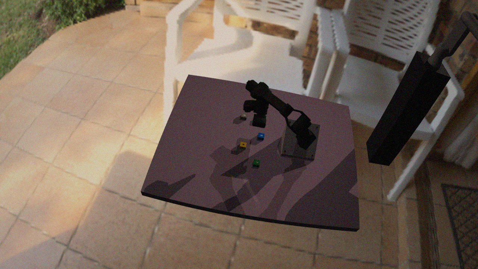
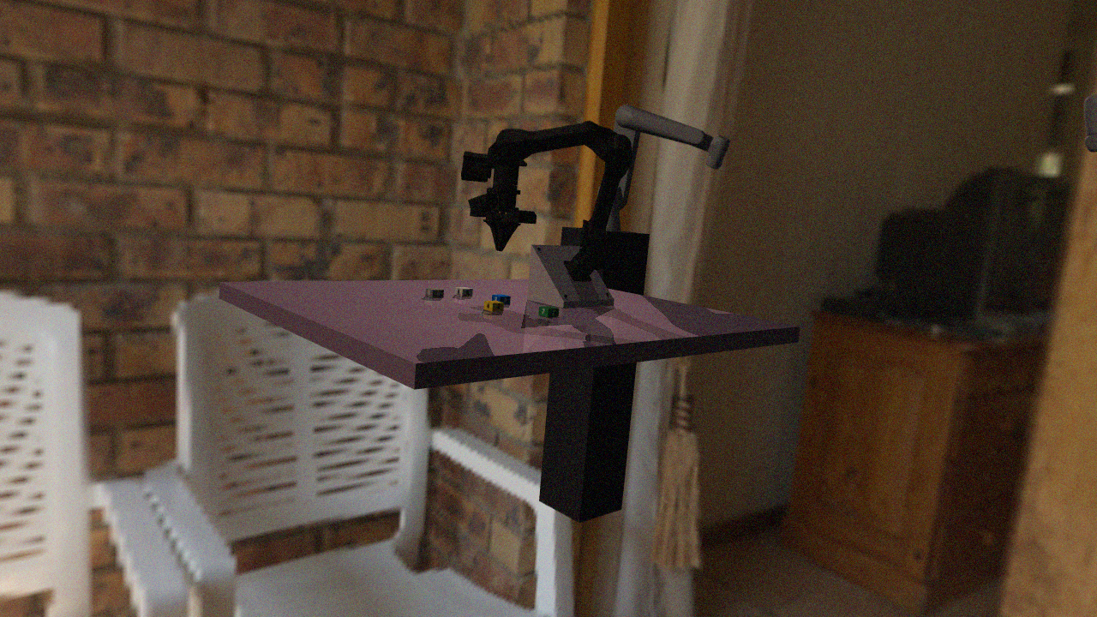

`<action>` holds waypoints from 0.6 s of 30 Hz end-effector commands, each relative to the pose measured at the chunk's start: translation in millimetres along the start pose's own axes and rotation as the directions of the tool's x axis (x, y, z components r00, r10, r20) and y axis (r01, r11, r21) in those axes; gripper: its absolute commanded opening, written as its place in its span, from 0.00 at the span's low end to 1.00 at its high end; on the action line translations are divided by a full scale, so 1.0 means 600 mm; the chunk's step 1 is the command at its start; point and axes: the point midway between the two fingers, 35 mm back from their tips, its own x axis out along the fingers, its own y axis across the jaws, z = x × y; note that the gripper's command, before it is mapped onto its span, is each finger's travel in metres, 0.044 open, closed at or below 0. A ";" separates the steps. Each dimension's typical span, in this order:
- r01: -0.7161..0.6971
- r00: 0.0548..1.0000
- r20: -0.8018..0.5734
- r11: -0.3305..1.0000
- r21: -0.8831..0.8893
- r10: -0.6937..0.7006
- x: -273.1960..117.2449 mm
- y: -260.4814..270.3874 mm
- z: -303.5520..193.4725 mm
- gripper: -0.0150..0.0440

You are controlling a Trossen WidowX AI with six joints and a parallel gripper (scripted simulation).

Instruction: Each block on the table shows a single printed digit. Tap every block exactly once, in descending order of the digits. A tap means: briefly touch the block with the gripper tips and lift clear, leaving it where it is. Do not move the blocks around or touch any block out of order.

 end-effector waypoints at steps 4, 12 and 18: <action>-0.012 1.000 -0.010 1.000 -0.002 0.012 0.007 -0.032 -0.040 0.29; -0.015 1.000 -0.009 1.000 -0.003 0.015 0.143 -0.029 -0.041 0.29; -0.015 1.000 -0.009 1.000 -0.003 0.015 0.146 -0.029 -0.041 0.29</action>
